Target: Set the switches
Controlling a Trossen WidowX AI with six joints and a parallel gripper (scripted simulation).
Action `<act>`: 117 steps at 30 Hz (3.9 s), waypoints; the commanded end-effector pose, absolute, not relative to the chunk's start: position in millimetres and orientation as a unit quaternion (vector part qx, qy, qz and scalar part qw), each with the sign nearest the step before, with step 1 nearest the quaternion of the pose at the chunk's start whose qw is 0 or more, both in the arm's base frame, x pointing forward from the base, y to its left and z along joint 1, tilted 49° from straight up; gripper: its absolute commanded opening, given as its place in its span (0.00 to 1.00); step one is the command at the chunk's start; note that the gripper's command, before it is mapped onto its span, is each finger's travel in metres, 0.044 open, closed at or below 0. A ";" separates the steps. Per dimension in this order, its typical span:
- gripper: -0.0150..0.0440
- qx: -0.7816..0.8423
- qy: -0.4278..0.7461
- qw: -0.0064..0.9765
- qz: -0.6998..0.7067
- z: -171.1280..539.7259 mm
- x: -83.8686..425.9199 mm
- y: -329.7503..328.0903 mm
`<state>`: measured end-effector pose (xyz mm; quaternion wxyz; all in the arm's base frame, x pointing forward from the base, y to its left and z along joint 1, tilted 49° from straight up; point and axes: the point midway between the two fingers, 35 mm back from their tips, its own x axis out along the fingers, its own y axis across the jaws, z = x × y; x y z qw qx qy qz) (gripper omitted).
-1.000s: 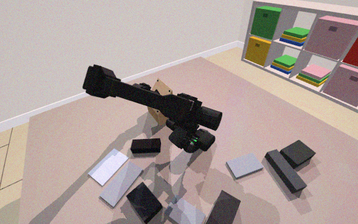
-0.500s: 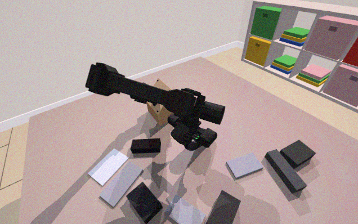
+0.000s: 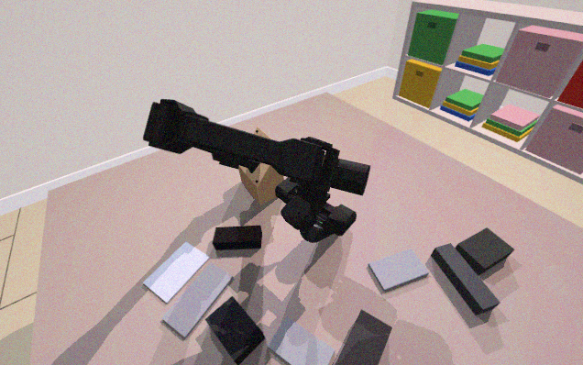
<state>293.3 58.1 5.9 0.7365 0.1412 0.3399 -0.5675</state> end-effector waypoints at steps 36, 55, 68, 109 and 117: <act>0.82 0.128 0.317 0.748 -0.569 -0.7 282.3 86.0; 0.82 0.117 0.302 0.754 -0.571 -6.6 276.4 99.9; 0.82 0.109 0.292 0.758 -0.572 -11.6 272.3 109.1; 0.82 0.085 0.260 0.770 -0.576 -30.7 259.4 136.1; 0.82 0.081 0.254 0.772 -0.577 -35.0 256.9 141.0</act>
